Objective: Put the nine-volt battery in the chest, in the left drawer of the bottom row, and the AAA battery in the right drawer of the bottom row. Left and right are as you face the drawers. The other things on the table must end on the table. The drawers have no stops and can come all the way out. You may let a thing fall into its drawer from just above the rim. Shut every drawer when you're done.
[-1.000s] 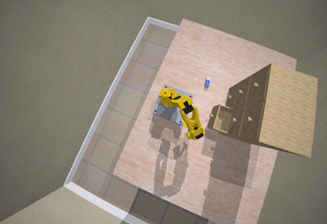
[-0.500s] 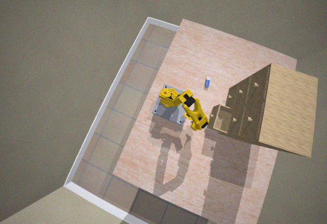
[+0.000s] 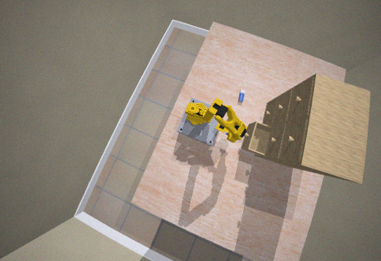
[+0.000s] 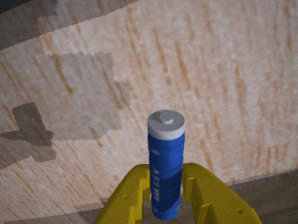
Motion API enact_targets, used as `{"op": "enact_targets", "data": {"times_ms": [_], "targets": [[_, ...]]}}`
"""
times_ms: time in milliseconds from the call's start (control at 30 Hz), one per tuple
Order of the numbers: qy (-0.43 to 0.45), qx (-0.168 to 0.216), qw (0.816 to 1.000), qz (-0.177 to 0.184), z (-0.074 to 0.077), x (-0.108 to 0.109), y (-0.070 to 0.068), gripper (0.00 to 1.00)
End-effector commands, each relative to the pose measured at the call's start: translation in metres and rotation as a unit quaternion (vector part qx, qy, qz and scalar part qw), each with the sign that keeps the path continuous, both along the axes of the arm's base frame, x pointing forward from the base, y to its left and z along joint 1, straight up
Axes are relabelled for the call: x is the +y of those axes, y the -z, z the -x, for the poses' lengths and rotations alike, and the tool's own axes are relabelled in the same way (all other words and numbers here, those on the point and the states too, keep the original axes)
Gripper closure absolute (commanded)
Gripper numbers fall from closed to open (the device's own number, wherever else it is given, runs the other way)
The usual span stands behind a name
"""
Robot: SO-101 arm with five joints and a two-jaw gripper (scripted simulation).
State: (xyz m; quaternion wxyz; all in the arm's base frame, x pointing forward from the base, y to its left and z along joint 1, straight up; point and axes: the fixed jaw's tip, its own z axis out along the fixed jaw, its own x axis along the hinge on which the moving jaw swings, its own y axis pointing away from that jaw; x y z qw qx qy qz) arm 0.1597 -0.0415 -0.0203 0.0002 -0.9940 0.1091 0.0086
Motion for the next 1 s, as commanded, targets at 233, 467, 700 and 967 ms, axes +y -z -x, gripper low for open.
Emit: {"op": "enact_targets", "data": {"times_ms": [233,467,700,967], "targets": [[-0.104,-0.009,0.995,0.000,-0.002,0.035,-0.002,1.00],[-0.104,-0.009,0.995,0.000,-0.002,0.035,-0.002,1.00],[-0.104,-0.009,0.995,0.000,-0.002,0.035,-0.002,1.00],[-0.104,-0.042,0.994,0.003,-0.002,0.035,-0.013,1.00]]}}
